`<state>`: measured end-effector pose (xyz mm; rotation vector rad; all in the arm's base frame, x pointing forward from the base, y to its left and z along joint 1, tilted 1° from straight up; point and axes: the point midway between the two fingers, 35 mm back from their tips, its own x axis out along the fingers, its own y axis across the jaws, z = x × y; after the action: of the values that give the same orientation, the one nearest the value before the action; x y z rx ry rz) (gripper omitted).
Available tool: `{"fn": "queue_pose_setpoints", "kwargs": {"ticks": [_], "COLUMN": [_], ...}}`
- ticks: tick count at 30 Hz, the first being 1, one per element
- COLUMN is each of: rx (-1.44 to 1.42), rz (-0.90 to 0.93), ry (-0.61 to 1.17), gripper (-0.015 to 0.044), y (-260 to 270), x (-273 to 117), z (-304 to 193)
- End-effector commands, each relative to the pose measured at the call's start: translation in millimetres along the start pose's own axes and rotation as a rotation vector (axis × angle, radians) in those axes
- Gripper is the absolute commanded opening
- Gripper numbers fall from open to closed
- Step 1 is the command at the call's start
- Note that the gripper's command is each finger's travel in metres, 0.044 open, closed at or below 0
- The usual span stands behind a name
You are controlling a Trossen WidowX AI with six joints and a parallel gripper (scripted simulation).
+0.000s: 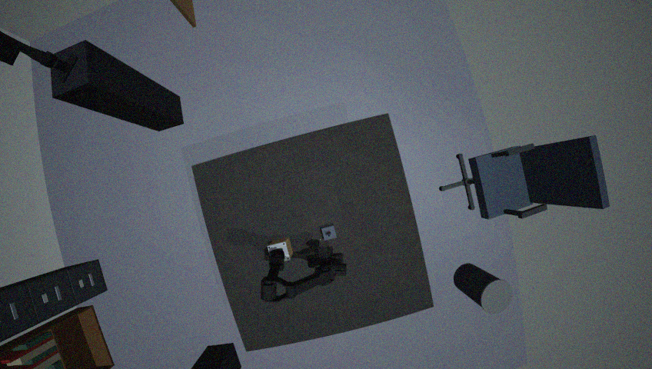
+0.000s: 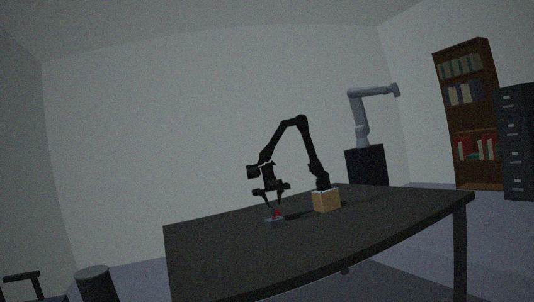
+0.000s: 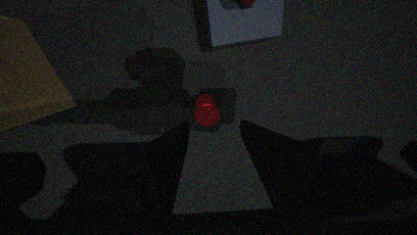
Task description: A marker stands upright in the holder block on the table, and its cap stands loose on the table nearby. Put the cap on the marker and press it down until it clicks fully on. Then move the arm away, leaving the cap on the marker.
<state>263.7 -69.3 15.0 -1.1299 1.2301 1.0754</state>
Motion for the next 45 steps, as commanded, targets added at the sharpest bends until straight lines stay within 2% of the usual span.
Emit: {"fn": "queue_pose_setpoints", "kwargs": {"ticks": [1, 39, 42, 45], "rx": [-0.004, -0.004, -0.004, -0.004], "rz": [0.016, 0.017, 0.017, 0.017], "ry": [0.002, 0.002, 0.002, 0.002], "gripper": [0.0251, 0.0251, 0.0173, 0.0153], "y": [4.7, 6.9, 6.9, 6.9], "x": [10.3, 63.2, 63.1, 63.1], "z": [-0.5, -1.0, -1.3, -1.3]}}
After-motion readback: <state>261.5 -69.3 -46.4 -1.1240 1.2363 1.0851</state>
